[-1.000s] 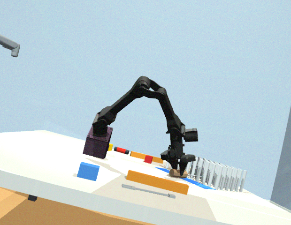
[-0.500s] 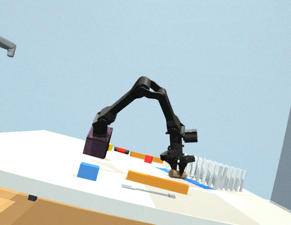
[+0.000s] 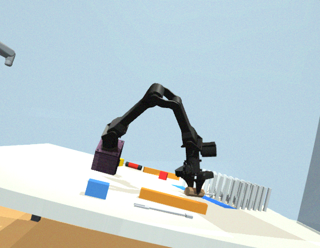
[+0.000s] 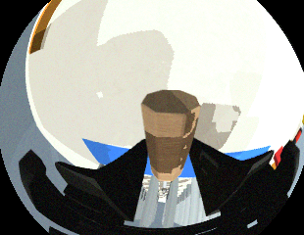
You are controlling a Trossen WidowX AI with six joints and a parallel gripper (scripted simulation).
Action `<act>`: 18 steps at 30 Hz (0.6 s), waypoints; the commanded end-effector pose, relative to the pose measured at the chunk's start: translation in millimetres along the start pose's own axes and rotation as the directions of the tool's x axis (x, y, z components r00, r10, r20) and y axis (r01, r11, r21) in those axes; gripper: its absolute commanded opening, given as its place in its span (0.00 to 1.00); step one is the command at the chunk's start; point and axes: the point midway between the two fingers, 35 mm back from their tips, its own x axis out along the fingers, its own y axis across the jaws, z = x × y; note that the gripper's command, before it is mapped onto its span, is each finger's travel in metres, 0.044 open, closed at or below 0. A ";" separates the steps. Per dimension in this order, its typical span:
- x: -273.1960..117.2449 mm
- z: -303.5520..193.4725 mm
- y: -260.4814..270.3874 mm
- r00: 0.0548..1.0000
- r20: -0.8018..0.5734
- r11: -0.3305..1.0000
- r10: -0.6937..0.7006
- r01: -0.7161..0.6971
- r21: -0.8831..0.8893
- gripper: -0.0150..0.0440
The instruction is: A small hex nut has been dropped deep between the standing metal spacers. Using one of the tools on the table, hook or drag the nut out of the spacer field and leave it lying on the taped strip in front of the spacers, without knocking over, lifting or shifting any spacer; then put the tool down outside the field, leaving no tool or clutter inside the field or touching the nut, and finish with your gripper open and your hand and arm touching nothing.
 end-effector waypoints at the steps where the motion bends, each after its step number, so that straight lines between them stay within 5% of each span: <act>1: -1.5 4.9 1.2 1.000 0.001 1.000 0.001 -0.001 0.000 0.25; 18: -4.6 15.3 1.4 1.000 0.002 1.000 0.001 -0.001 -0.001 0.25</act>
